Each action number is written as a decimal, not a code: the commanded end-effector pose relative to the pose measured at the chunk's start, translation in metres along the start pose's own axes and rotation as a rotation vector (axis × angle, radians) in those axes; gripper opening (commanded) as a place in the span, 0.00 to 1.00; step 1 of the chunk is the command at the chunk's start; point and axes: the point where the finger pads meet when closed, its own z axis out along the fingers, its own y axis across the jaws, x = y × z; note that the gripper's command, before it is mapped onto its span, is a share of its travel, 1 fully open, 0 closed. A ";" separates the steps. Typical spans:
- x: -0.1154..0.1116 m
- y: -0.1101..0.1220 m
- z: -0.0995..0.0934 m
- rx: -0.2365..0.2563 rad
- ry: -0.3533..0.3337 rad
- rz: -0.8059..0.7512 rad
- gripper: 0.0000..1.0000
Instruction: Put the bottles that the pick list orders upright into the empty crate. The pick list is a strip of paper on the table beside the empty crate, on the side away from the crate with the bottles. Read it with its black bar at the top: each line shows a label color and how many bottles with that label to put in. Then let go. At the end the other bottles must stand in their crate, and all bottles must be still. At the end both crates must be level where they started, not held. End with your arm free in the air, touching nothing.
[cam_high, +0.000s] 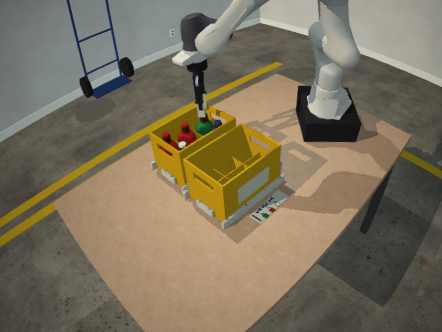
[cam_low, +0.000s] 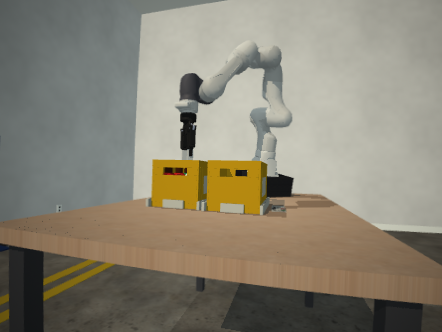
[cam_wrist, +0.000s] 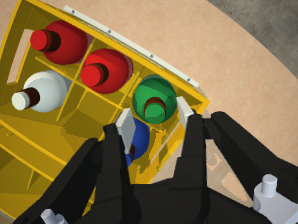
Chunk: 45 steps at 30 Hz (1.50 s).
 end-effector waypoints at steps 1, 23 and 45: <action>0.001 -0.001 0.005 0.000 0.005 -0.011 0.38; 0.001 -0.001 0.029 0.000 0.005 -0.011 0.38; 0.001 -0.001 0.026 0.000 0.005 -0.011 0.00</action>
